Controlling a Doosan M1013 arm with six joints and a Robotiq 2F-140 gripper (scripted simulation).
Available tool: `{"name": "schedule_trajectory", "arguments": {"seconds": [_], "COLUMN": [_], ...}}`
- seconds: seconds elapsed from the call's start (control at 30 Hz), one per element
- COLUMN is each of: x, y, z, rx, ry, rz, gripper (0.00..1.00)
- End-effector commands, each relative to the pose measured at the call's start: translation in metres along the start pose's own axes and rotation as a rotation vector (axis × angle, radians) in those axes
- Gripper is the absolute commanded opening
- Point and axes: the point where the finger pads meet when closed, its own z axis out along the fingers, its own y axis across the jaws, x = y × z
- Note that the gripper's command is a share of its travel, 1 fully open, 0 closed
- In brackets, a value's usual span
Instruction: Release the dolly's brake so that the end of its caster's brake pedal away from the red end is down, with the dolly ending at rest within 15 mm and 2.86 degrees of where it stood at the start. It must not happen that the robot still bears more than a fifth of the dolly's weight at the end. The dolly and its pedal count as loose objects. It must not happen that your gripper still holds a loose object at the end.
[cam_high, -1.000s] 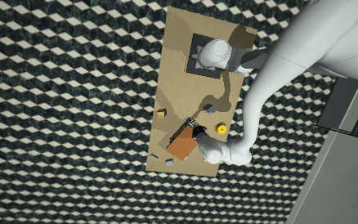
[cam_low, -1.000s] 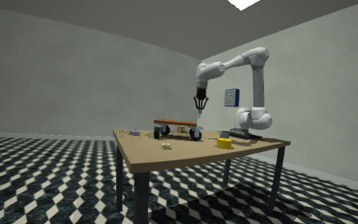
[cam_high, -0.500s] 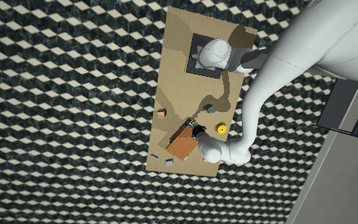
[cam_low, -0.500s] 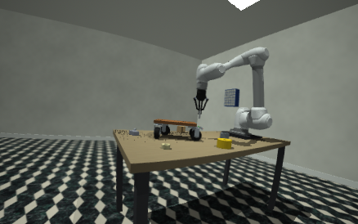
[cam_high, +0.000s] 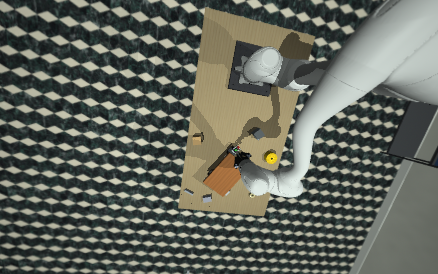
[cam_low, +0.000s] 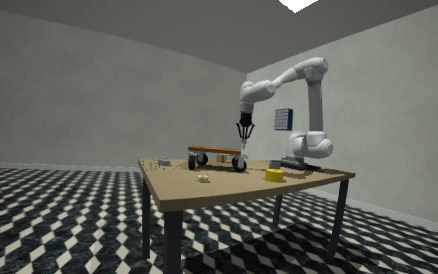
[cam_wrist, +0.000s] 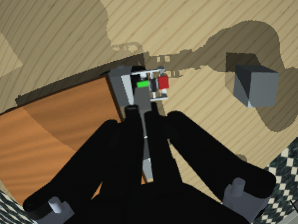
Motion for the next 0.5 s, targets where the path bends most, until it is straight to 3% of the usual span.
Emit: {"name": "schedule_trajectory", "arguments": {"seconds": [0.0, 0.47], "x": [0.000, 0.000], "y": [0.000, 0.000], "z": [0.004, 0.027], "rx": [0.000, 0.000], "ry": [0.000, 0.000], "rz": [0.000, 0.000], "gripper": [0.00, 0.00]}}
